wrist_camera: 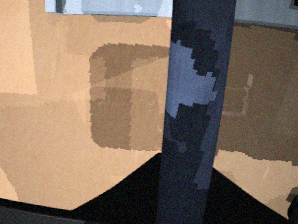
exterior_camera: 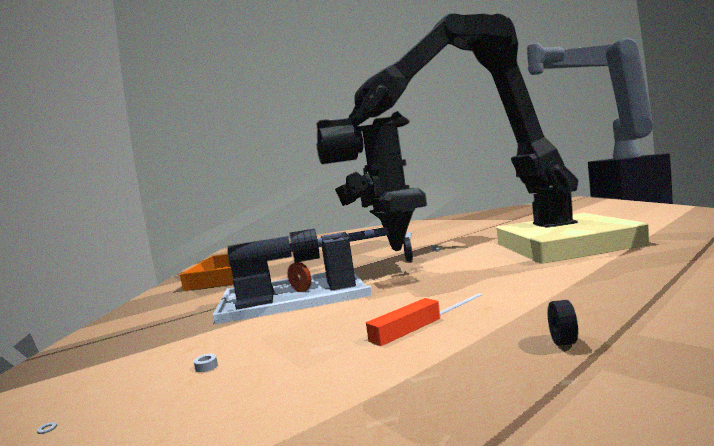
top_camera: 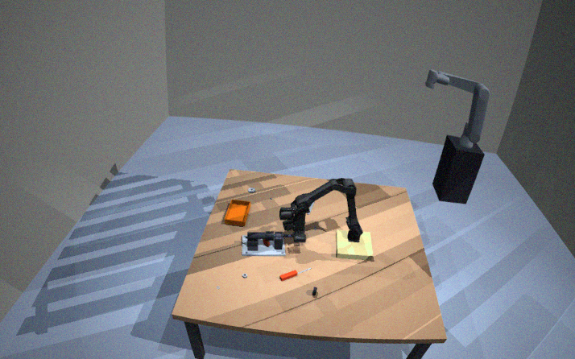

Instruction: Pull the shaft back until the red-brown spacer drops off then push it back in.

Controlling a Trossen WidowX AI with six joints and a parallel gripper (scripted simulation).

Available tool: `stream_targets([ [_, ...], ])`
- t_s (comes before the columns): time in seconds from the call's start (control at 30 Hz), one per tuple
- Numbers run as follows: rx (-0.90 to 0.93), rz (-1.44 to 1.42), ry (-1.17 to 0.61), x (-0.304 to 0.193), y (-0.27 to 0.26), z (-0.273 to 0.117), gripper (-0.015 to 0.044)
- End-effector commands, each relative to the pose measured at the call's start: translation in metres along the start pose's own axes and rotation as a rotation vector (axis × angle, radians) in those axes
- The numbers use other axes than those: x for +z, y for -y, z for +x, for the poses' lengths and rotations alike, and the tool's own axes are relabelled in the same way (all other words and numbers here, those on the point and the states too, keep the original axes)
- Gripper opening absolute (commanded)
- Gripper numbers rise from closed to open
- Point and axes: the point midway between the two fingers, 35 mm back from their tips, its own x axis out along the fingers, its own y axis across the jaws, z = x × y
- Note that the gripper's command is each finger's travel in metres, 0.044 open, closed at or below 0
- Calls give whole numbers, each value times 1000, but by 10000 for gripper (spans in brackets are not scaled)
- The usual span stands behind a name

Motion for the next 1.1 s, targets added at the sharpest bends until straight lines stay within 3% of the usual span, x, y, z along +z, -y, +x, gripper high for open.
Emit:
stream_targets([
  [0.0, 0, 0, 2, 1, 0, 0, 0],
  [1.07, 0, 0, 2, 4, 0, 0, 0],
])
